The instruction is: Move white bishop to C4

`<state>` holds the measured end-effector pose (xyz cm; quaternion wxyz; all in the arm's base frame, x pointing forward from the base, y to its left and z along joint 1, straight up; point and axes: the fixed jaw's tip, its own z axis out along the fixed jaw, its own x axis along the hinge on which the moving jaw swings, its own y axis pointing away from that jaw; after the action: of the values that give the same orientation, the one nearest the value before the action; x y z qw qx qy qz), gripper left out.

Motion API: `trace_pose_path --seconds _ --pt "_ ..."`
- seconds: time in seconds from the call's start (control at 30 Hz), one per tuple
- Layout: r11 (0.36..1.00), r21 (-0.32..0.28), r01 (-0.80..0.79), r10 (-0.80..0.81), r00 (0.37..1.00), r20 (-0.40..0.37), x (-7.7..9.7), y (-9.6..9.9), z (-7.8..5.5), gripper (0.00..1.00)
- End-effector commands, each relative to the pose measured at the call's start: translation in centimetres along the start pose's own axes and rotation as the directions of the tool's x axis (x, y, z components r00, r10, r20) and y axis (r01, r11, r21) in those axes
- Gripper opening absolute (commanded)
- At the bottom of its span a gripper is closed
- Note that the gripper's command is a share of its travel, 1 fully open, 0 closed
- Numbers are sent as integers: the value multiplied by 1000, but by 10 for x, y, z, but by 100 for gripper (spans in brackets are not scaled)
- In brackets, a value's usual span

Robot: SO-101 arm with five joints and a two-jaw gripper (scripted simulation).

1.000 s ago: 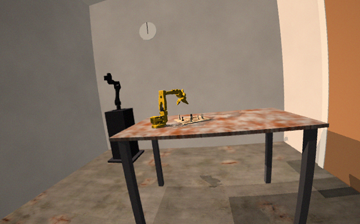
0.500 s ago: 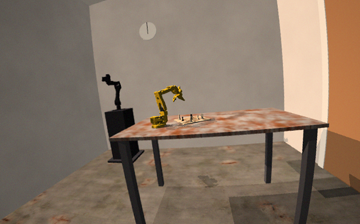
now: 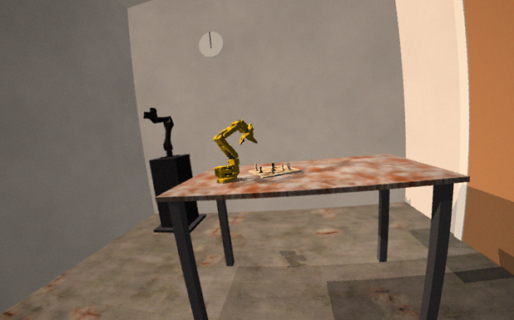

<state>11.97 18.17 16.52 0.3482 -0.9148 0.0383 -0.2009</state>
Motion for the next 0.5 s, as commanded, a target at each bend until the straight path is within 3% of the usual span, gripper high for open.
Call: trace_pose_path --seconds 0.0,0.27,0.47 --pt "1000 -7 -1 1 1000 5 -7 14 -15 82" --pt "1000 -16 -1 1 1000 9 -19 37 -32 77" --pt "1000 -19 -1 1 1000 11 -24 47 -38 75"
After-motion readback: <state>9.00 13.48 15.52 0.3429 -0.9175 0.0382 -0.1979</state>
